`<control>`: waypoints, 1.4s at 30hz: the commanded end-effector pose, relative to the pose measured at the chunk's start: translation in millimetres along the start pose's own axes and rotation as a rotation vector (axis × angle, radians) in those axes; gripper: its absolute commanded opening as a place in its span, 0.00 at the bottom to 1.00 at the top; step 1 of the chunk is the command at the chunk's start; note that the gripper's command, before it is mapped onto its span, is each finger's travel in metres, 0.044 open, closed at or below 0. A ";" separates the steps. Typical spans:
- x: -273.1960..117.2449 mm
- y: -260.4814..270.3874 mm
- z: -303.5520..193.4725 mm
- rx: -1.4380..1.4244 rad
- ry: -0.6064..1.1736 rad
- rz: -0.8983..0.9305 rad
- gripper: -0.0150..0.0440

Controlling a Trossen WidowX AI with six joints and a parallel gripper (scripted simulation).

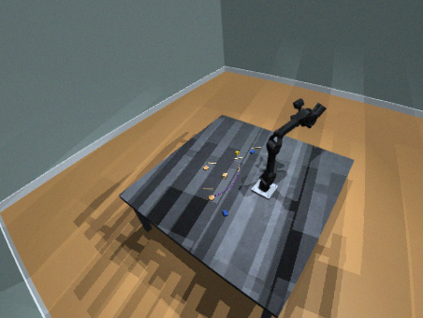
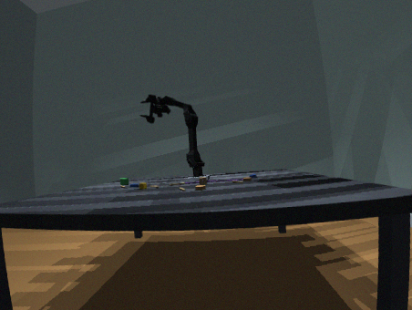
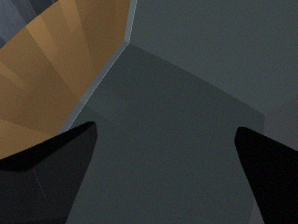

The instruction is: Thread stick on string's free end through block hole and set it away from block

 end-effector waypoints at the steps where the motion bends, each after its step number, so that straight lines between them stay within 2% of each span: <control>1: 0.0 0.0 0.0 0.000 0.000 0.000 0.98; 5: 9.8 2.7 1.2 0.016 -0.026 0.006 1.00; 12: 83.3 21.7 21.4 0.167 -0.218 0.085 1.00; 21: 184.3 35.1 104.5 0.339 -0.506 0.316 1.00; 27: 231.9 44.2 177.2 0.380 -0.654 0.514 1.00; 34: 258.1 52.2 276.5 0.359 -0.777 0.752 1.00; 42: 247.5 65.9 396.6 0.206 -0.841 1.018 1.00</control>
Point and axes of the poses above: the point midway between the two fingers, 35 mm back from their tips, its own x axis out along the fingers, its own y axis across the jaws, z = x × y, the point moved 10 cm from there along -x, back along the fingers, and after that the axes turned 7 degrees about x, right-handed, at the moved point
